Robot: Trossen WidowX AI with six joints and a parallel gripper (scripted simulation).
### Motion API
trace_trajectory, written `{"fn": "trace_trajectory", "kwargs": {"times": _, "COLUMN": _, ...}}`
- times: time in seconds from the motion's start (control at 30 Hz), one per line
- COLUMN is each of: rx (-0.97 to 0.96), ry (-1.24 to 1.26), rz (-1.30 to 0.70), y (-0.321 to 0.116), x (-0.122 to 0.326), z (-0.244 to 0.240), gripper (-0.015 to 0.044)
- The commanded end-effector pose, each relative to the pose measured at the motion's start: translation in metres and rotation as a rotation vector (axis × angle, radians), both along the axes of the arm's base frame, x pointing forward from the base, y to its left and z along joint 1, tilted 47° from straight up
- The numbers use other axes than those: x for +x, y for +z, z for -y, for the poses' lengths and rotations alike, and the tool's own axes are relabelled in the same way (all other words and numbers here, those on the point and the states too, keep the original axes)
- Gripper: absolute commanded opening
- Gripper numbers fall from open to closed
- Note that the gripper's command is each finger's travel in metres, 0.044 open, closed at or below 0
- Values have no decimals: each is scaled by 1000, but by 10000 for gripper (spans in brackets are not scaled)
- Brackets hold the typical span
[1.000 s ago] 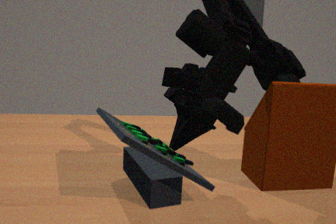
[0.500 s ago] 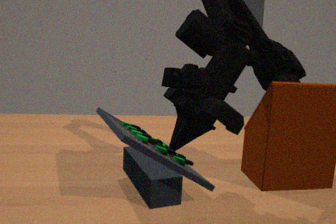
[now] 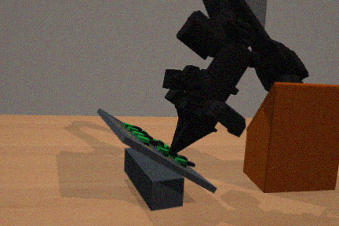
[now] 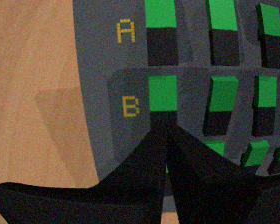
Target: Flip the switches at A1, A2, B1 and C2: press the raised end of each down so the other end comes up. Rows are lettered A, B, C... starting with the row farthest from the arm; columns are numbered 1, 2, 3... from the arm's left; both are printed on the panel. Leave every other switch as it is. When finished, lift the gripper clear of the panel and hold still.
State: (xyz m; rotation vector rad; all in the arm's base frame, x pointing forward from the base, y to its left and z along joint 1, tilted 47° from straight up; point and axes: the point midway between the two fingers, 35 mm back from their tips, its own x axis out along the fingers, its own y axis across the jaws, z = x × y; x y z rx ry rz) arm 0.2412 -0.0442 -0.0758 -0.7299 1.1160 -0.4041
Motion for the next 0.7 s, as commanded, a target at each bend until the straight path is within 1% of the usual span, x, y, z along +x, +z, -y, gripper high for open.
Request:
{"fn": "trace_trajectory", "kwargs": {"times": 0.0, "rx": 1, "ry": 3, "rz": -4, "y": -1, "x": 0, "z": 1, "gripper": 0}}
{"fn": "trace_trajectory", "kwargs": {"times": 0.67, "rx": 1, "ry": 3, "rz": -4, "y": -3, "x": 1, "z": 2, "gripper": 0}}
